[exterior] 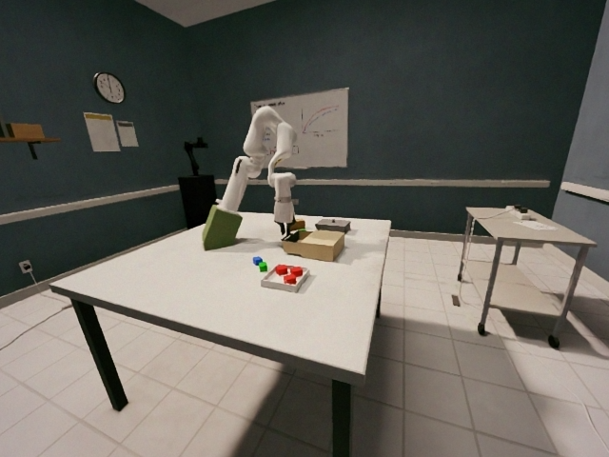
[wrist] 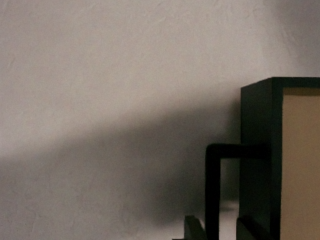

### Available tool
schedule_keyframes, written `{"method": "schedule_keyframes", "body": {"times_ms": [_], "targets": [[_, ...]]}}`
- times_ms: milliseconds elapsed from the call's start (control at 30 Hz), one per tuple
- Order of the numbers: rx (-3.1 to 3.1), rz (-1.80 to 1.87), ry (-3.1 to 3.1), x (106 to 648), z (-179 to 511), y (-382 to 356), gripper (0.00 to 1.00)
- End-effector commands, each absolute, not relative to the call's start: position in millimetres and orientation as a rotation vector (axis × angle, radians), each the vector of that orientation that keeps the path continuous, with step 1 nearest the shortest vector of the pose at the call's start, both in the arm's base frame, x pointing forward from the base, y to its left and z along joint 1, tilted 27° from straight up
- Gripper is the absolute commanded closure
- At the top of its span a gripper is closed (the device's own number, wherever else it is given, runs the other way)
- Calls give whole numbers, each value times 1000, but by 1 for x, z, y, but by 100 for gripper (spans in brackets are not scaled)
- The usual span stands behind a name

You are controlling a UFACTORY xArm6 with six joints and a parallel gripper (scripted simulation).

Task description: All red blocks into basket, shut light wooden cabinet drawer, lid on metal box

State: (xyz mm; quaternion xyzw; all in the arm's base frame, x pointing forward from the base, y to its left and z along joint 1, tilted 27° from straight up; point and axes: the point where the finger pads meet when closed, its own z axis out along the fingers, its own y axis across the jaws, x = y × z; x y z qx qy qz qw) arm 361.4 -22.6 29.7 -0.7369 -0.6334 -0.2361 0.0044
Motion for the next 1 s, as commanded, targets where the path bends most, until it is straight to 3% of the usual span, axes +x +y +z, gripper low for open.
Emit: {"method": "schedule_keyframes", "body": {"times_ms": [0,967], "targets": [[-2310,-742,-1985,363,29,-23,76],[-2310,-742,-1985,370,10,-16,76]]}}
